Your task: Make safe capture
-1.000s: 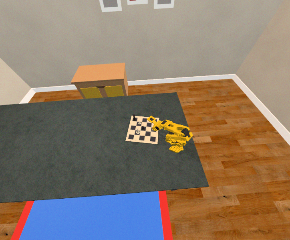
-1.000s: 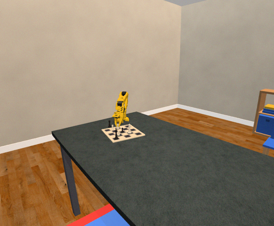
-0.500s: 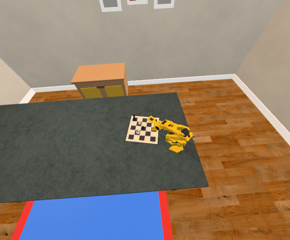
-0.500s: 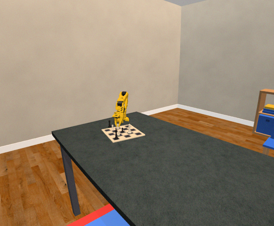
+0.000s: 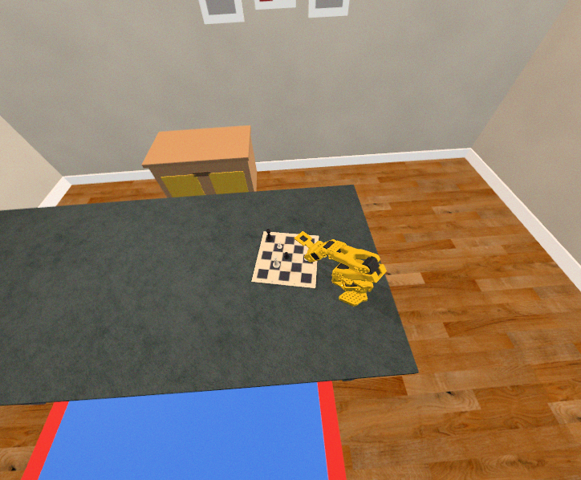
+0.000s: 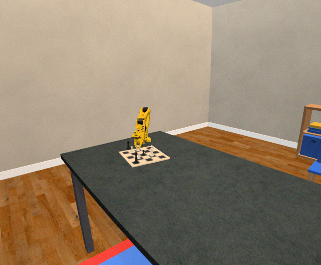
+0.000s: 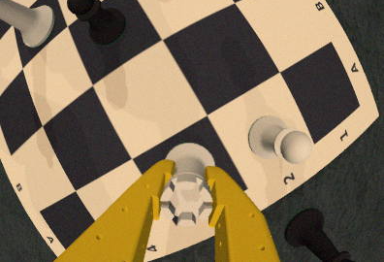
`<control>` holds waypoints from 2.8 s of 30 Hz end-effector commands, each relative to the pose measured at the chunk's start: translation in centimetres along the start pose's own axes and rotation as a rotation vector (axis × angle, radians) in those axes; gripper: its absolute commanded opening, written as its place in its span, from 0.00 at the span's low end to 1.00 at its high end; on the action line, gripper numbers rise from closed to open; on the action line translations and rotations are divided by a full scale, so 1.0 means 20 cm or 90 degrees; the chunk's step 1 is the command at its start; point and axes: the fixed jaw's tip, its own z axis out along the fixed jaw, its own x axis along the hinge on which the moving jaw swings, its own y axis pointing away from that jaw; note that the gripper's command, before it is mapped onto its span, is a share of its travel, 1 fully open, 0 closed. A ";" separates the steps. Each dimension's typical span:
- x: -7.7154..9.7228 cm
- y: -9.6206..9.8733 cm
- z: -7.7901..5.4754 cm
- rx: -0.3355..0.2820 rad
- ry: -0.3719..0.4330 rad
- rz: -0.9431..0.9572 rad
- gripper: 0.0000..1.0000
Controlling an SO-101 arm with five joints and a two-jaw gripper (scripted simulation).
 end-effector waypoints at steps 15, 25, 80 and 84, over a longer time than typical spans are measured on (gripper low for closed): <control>-0.06 -0.02 -0.09 0.006 -0.001 0.003 0.00; -0.11 -0.02 -0.18 0.006 -0.001 0.003 0.00; 0.06 0.29 -0.45 -0.148 0.001 -0.256 0.00; 0.07 0.29 -0.44 -0.151 0.001 -0.262 0.00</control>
